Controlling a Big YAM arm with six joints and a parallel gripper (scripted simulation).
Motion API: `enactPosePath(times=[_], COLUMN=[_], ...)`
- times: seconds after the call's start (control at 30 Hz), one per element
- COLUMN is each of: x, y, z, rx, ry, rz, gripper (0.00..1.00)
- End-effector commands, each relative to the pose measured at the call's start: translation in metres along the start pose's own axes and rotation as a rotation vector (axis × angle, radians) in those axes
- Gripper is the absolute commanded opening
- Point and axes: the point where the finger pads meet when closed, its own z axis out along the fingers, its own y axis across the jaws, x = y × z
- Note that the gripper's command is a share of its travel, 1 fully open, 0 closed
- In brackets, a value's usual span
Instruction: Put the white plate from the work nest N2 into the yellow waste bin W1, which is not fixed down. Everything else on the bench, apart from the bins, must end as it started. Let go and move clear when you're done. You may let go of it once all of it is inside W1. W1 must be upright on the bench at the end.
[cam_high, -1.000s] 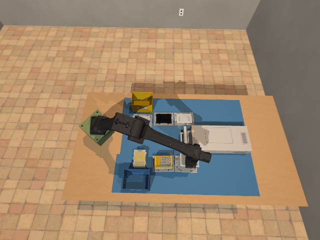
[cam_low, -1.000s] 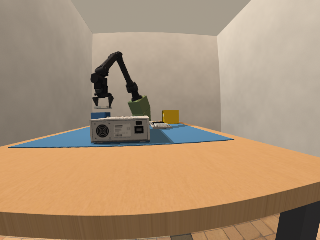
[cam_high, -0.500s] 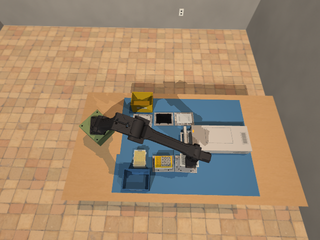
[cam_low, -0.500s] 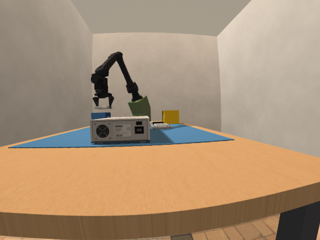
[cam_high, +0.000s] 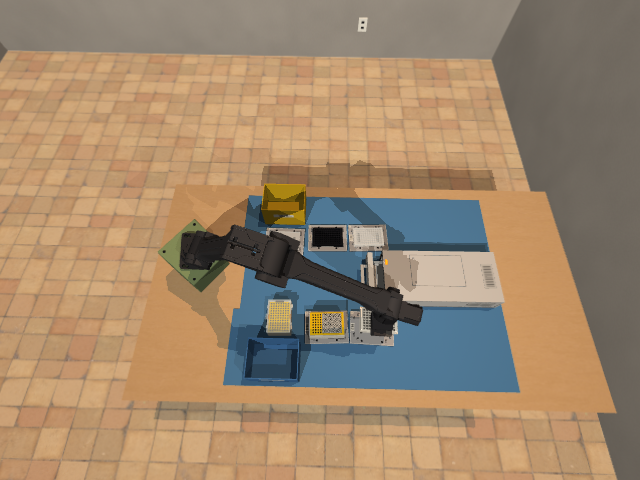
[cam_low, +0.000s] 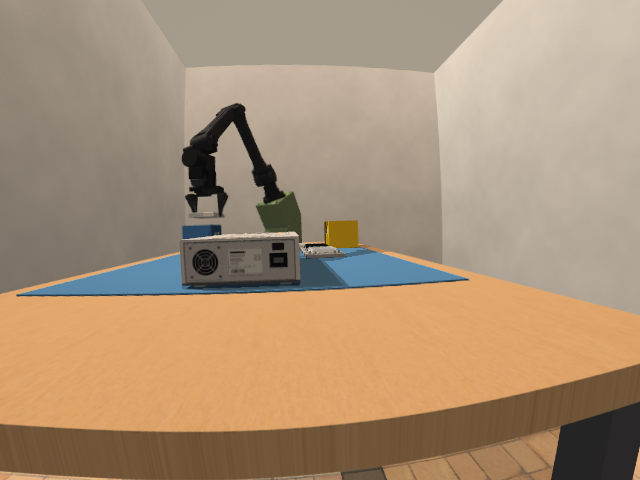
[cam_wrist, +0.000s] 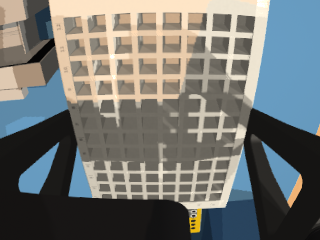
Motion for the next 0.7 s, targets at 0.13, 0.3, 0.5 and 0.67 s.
enactPosePath(times=[0.13,0.3,0.5,0.67], x=[0.003,0.003,0.003,-0.004], y=[0.001,0.001,0.001,0.01], z=[0.003,0.003,0.003,-0.018], rx=[0.0,0.0,0.0,0.008], ry=[0.011,0.011,0.011,-0.04], rz=[0.012,0.012,0.012,-0.05], gripper=[0.0,0.0,0.0,0.0])
